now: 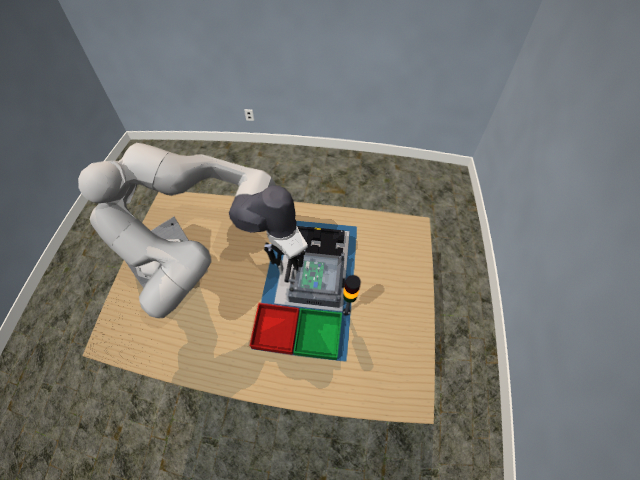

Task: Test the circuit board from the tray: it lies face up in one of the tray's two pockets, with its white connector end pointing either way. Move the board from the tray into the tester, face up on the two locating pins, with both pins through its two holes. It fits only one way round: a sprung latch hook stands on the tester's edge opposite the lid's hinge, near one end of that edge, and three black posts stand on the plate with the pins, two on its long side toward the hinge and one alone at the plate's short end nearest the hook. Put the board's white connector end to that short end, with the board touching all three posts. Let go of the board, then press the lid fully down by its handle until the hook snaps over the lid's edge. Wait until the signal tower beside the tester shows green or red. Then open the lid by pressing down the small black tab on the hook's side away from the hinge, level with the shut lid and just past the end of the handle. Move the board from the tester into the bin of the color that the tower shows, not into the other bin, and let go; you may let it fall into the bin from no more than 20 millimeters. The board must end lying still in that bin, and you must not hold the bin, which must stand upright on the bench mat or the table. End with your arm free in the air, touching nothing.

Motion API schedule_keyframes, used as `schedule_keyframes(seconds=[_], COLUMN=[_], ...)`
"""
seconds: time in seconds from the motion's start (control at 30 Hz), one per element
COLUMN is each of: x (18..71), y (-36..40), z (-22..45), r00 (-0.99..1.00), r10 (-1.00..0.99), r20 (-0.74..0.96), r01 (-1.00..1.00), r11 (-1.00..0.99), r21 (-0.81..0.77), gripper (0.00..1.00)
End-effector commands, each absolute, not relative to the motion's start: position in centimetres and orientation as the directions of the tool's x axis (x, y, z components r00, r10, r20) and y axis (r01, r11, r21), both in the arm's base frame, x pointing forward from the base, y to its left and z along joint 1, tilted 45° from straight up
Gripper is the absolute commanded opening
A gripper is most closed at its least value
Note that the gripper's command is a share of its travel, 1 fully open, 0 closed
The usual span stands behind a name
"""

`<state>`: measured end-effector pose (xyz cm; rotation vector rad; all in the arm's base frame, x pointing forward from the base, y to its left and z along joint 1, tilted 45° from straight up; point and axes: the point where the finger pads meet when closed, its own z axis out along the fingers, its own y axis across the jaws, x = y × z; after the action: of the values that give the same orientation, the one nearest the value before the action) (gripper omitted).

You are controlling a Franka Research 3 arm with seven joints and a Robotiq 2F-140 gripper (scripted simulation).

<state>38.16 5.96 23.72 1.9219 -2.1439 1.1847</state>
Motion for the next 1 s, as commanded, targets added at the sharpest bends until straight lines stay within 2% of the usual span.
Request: schedule_keyframes(seconds=[0.0, 0.53, 0.97], x=[38.3, 37.8, 34.9], y=[5.9, 6.5, 10.0], z=[23.7, 24.5, 29.0], r00=[-0.238, -0.238, -0.238], r10=[-0.840, -0.840, -0.840], r20=[0.488, 0.488, 0.488], r01=[-0.859, -0.859, -0.859], r11=[-0.052, -0.052, -0.052], r21=[-0.509, -0.509, -0.509], gripper=[0.30, 0.30, 0.30])
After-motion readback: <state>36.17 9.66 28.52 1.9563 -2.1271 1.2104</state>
